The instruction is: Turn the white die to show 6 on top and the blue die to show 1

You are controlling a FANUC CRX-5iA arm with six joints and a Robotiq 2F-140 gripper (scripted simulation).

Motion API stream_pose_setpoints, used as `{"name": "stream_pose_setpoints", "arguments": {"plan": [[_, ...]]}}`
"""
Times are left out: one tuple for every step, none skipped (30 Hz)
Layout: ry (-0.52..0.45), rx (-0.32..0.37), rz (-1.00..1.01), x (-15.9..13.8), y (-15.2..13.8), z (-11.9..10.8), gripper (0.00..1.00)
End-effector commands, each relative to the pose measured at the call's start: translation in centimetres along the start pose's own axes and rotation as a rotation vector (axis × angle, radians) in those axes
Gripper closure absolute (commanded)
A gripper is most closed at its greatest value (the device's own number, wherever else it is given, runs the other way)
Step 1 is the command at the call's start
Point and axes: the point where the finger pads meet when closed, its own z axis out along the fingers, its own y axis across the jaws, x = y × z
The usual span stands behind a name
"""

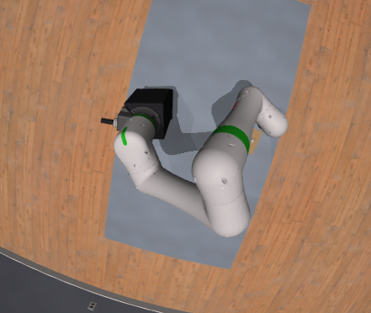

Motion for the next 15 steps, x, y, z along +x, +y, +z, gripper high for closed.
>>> {"name": "stream_pose_setpoints", "arguments": {"plan": [[0.000, 0.000, 0.000, 0.0, 0.0, 0.0, 0.79], [0.000, 0.000, 0.000, 0.0, 0.0, 0.1, 0.79], [0.000, 0.000, 0.000, 0.0, 0.0, 0.1, 0.79], [0.000, 0.000, 0.000, 0.0, 0.0, 0.2, 0.79], [0.000, 0.000, 0.000, 0.0, 0.0, 0.3, 0.79], [0.000, 0.000, 0.000, 0.0, 0.0, 0.4, 0.79], [0.000, 0.000, 0.000, 0.0, 0.0, 0.5, 0.79], [0.000, 0.000, 0.000, 0.0, 0.0, 0.6, 0.79], [0.000, 0.000, 0.000, 0.0, 0.0, 0.7, 0.79], [0.000, 0.000, 0.000, 0.0, 0.0, 0.9, 0.79], [0.000, 0.000, 0.000, 0.0, 0.0, 1.0, 0.79], [0.000, 0.000, 0.000, 0.0, 0.0, 1.2, 0.79], [0.000, 0.000, 0.000, 0.0, 0.0, 1.3, 0.79], [0.000, 0.000, 0.000, 0.0, 0.0, 1.3, 0.79], [0.000, 0.000, 0.000, 0.0, 0.0, 1.3, 0.79]]}}
